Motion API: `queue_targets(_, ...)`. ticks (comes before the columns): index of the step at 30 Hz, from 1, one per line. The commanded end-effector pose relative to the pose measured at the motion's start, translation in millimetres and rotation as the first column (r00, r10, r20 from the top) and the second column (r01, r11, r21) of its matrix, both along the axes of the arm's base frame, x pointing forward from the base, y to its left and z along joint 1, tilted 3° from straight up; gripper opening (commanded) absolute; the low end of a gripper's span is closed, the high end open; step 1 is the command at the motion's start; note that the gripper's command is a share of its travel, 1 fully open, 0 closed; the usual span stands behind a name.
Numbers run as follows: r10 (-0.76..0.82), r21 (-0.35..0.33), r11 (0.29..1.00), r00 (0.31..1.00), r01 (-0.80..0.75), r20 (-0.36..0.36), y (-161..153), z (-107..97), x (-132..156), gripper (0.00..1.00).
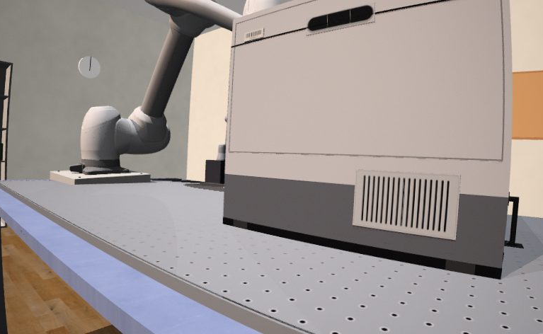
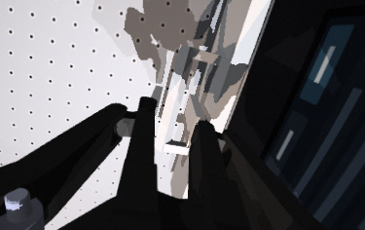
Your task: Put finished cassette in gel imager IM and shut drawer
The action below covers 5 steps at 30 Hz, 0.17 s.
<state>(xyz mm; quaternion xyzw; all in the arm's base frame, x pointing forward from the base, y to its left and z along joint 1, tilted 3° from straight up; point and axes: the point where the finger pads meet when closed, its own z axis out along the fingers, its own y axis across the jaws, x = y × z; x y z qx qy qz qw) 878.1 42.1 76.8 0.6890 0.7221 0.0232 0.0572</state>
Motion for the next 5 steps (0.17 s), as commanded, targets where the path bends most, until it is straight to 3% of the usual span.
queue_targets(1, 0.0, 0.0, 1.0, 1.0, 0.0, 0.0, 0.1, 2.2, -0.2, 0.27)
queue_targets(5, 0.0, 0.0, 1.0, 1.0, 0.0, 0.0, 0.1, 2.2, -0.2, 0.27)
